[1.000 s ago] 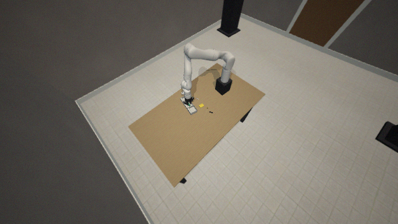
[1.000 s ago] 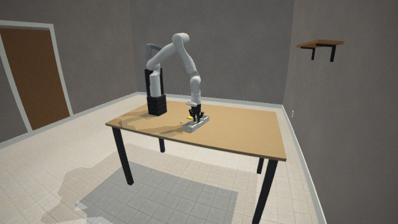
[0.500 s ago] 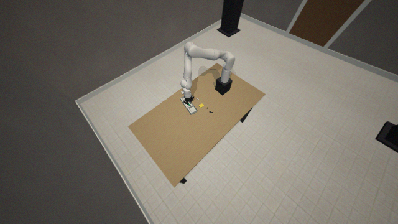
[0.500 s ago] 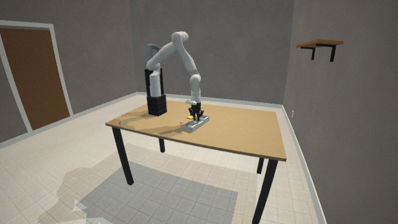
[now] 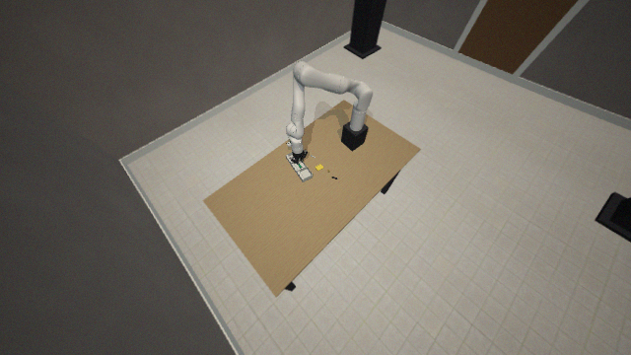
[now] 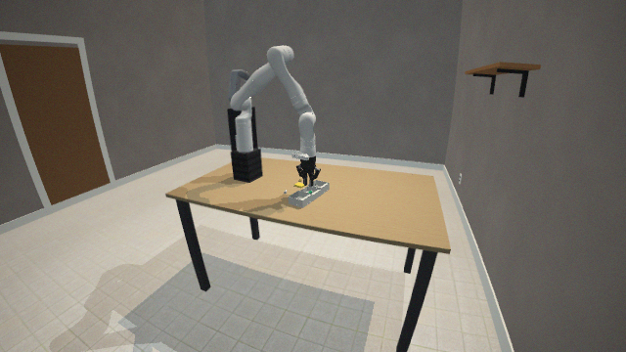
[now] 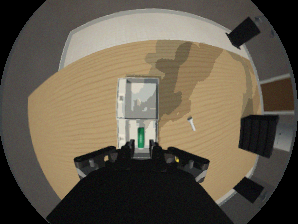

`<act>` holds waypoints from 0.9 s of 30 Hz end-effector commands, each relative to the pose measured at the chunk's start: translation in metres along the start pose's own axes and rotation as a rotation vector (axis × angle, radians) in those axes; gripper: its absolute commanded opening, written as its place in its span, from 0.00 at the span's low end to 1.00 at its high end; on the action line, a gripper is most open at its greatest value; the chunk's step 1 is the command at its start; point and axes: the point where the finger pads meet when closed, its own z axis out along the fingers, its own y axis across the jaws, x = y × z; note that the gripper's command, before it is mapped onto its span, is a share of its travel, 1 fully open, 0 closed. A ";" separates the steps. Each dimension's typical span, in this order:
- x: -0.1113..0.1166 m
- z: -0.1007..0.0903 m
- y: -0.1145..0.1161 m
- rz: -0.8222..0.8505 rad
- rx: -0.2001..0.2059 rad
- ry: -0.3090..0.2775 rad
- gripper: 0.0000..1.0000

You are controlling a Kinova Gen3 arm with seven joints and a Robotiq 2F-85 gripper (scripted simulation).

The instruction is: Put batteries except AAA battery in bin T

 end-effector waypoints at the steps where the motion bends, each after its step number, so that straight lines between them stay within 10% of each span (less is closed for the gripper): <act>1: 0.000 -0.011 0.000 0.006 0.002 -0.003 0.29; 8: 0.001 -0.010 -0.003 0.005 0.009 -0.001 0.29; 9: 0.000 -0.015 0.000 0.008 0.002 -0.003 1.00; 27: 0.000 -0.079 0.000 0.002 0.003 -0.004 1.00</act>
